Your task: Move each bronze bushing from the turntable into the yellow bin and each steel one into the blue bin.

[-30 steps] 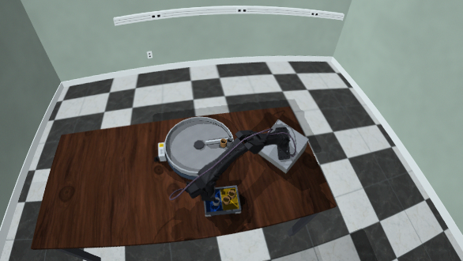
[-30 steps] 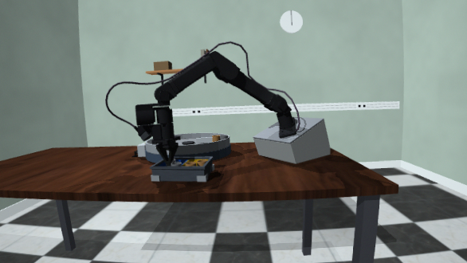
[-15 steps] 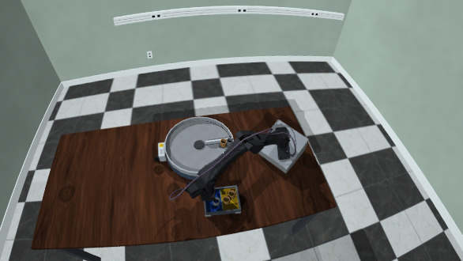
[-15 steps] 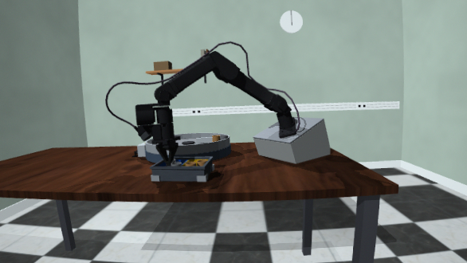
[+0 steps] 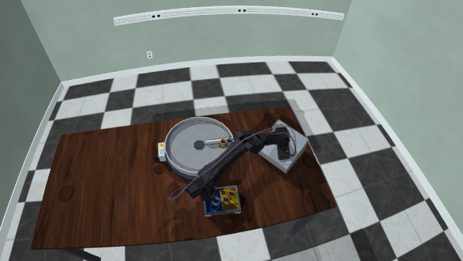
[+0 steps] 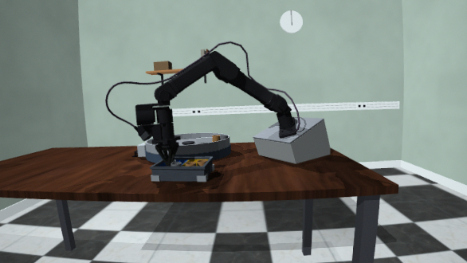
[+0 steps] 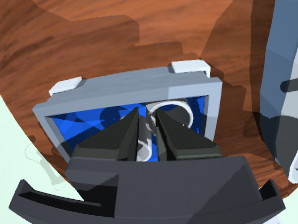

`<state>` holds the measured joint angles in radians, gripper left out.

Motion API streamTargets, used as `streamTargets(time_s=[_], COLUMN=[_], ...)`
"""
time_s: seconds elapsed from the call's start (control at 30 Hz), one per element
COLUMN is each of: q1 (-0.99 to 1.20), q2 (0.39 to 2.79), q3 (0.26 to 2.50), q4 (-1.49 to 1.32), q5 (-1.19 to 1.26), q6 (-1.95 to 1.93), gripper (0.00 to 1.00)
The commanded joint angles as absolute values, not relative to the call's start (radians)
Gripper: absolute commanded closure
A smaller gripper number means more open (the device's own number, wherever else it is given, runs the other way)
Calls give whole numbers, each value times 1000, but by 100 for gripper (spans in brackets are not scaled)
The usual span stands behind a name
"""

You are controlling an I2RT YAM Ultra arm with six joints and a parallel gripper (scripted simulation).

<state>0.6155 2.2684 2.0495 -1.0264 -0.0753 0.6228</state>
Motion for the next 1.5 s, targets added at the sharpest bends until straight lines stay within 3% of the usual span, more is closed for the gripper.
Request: streamTargets(time_s=[0.0, 1.47], q1=[619, 600], q2=[2231, 2175], q3=[2081, 2147], q4=[-1040, -1161], q5=[-69, -78], q6=[628, 611], gripper=[85, 85])
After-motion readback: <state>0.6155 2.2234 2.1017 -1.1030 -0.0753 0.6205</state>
